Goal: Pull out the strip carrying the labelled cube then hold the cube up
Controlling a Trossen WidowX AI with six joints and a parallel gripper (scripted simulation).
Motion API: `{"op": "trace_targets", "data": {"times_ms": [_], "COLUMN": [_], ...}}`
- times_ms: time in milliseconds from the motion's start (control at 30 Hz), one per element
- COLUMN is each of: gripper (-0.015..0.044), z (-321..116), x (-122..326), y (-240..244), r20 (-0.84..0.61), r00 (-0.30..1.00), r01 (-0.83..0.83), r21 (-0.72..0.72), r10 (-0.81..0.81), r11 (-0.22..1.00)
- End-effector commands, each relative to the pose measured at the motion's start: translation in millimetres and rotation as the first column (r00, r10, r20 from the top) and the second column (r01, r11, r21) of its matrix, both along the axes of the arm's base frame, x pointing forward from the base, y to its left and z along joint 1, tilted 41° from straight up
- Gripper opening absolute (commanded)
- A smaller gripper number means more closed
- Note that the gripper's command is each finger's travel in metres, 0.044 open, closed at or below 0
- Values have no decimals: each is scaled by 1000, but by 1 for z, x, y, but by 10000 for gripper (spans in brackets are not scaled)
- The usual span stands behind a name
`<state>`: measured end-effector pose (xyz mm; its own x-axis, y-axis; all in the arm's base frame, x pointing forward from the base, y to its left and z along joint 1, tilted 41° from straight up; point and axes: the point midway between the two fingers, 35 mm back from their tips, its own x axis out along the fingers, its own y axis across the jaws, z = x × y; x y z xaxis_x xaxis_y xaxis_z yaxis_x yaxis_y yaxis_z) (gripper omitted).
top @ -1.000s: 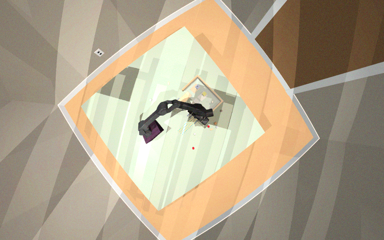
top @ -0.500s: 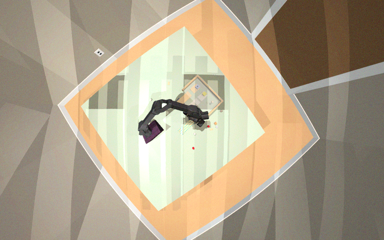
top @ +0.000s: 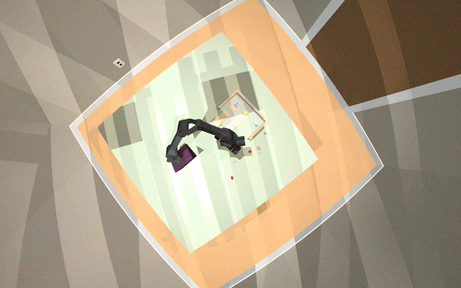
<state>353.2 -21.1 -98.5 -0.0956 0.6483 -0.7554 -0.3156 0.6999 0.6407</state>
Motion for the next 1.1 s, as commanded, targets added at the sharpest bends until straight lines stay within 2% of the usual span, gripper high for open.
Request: {"op": "trace_targets", "data": {"times_ms": [0, 533, 800, 1067], "gripper": [0, 0, 0, 0], "z": [3, 12, 39, 40], "x": [-10, -60, -57, -57], "y": [-1, 6, -17, -18], "r20": [8, 5, 5, 5], "r00": [1000, 1000, 1000, 1000], "r01": [-1, -1, -1, -1], "r21": [-4, -4, -6, -5], "r10": [1, 1, 1, 1], "r11": [1000, 1000, 1000, 1000]}}
